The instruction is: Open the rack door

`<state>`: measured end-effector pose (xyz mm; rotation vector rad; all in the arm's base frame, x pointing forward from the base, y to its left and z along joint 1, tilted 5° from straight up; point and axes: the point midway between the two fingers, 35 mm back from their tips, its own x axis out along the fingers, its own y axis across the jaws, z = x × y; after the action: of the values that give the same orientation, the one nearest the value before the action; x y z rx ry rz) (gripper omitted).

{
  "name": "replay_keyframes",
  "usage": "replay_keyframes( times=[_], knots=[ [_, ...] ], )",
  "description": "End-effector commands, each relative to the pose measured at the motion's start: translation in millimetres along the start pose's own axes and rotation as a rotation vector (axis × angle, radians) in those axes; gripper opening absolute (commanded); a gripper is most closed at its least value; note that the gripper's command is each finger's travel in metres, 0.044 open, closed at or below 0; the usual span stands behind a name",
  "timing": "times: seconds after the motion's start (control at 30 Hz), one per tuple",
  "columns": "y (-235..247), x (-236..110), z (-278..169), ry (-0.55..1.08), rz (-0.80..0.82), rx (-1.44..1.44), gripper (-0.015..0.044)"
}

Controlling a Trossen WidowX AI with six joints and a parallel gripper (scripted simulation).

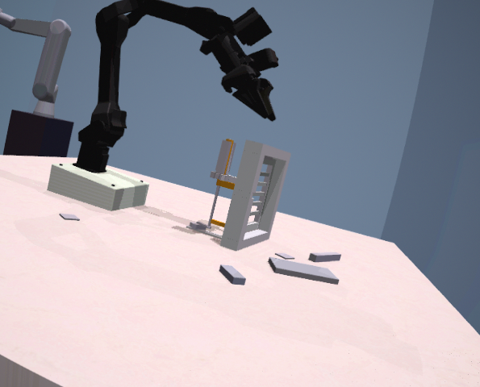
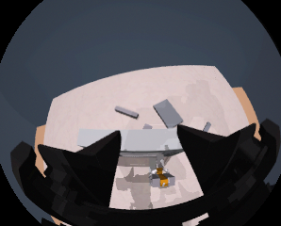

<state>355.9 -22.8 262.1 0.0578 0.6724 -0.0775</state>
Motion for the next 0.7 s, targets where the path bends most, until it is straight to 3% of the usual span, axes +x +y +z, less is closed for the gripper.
replay_keyframes(
  times=[0.0, 0.67],
  knots=[
    [-3.9, 5.0, -7.4, 0.102, -0.017, 0.016, 0.0289],
    [-11.9, 1.9, -37.9, 0.552, -0.061, 0.042, 0.0289]
  ],
)
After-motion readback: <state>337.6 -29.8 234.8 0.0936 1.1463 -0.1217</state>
